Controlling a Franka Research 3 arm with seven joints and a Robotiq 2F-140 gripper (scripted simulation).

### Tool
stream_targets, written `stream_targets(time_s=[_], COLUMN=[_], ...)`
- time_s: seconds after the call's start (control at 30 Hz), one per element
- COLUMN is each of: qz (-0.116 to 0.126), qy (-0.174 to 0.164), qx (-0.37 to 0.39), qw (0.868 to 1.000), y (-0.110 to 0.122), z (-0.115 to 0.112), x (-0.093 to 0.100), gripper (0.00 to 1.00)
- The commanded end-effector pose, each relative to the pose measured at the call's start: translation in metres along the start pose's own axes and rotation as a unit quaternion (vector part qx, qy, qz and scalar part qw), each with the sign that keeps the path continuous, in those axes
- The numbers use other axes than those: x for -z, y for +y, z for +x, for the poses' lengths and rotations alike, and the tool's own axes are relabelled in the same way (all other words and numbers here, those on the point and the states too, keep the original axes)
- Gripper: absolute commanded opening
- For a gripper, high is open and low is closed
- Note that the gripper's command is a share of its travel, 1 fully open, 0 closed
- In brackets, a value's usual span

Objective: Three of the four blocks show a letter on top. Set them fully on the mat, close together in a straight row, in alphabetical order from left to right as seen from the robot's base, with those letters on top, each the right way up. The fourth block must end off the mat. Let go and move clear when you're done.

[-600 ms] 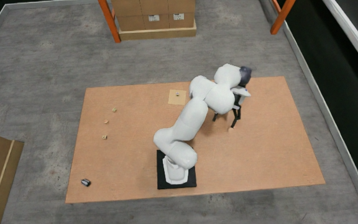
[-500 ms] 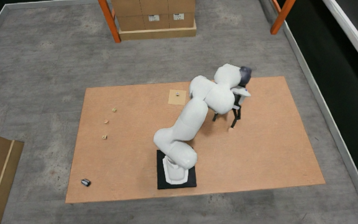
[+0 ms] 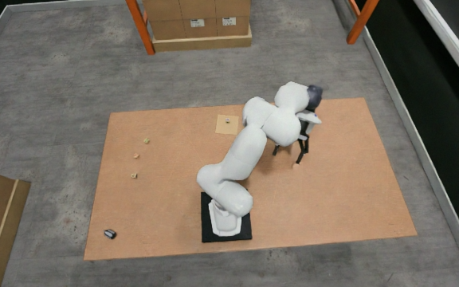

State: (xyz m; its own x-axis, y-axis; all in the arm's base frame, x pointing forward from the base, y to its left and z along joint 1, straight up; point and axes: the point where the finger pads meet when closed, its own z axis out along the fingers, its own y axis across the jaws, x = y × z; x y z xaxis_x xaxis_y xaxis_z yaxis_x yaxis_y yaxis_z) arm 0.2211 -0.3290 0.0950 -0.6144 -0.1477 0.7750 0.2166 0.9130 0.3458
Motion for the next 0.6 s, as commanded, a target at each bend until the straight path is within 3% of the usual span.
stream_targets(time_s=[0.0,0.1,0.17,0.33,0.43,0.5,0.57], qz=[0.002,0.022,0.053,0.099,0.115,0.115,0.134], qy=[0.000,-0.004,-0.012,-0.029,-0.036,-0.036,-0.046], qx=[0.000,-0.005,-0.013,-0.023,-0.026,-0.026,-0.029], qw=[1.000,1.000,0.998,0.994,0.992,0.992,0.990], y=[0.001,0.015,0.039,0.085,0.103,0.103,0.128], z=[-0.002,-0.022,-0.052,-0.100,-0.117,-0.117,-0.137], x=[0.001,0.009,0.020,0.033,0.036,0.036,0.038], gripper=[1.00,1.00,1.00,1.00,1.00,1.00,1.00])
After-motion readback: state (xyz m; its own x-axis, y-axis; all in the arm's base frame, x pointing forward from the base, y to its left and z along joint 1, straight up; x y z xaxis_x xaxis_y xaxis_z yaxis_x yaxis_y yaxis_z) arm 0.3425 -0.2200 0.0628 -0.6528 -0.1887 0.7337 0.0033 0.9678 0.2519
